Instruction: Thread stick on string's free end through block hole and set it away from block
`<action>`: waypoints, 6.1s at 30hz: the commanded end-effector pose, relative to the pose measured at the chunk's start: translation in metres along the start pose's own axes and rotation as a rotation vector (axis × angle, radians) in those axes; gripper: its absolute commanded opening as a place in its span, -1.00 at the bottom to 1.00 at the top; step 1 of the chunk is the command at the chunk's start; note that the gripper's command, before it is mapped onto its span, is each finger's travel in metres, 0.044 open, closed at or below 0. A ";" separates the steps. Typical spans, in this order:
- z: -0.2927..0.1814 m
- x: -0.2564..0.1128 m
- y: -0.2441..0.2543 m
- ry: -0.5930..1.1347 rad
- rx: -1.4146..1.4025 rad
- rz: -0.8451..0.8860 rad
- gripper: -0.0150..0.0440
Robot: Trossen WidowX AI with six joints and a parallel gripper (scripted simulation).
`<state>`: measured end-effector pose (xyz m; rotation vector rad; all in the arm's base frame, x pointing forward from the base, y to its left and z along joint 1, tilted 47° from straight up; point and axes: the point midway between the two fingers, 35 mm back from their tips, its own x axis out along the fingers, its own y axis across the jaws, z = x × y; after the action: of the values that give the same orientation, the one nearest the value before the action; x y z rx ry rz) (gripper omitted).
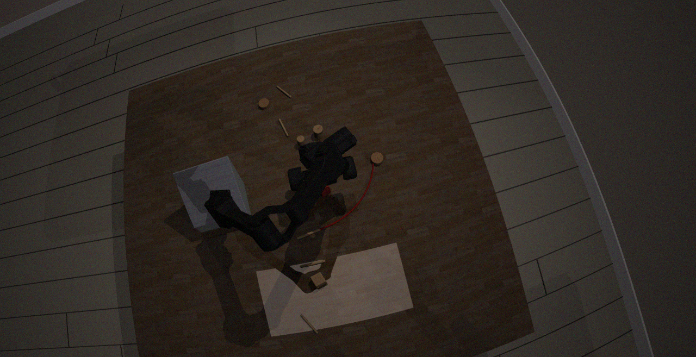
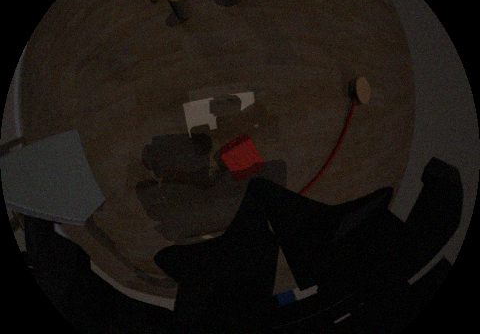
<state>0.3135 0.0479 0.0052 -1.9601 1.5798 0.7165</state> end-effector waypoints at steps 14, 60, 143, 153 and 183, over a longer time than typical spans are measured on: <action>-0.035 -0.001 0.008 -0.003 1.236 0.002 0.67; -0.116 -0.001 0.049 -0.011 4.517 -0.018 1.00; -0.119 0.058 0.050 -0.023 4.523 -0.028 -0.49; -0.118 0.050 0.049 -0.019 4.523 -0.023 -0.49; -0.117 0.012 0.048 -0.013 4.523 -0.019 -0.49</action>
<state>0.2772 -0.0520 0.0735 -2.8224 0.7214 2.6754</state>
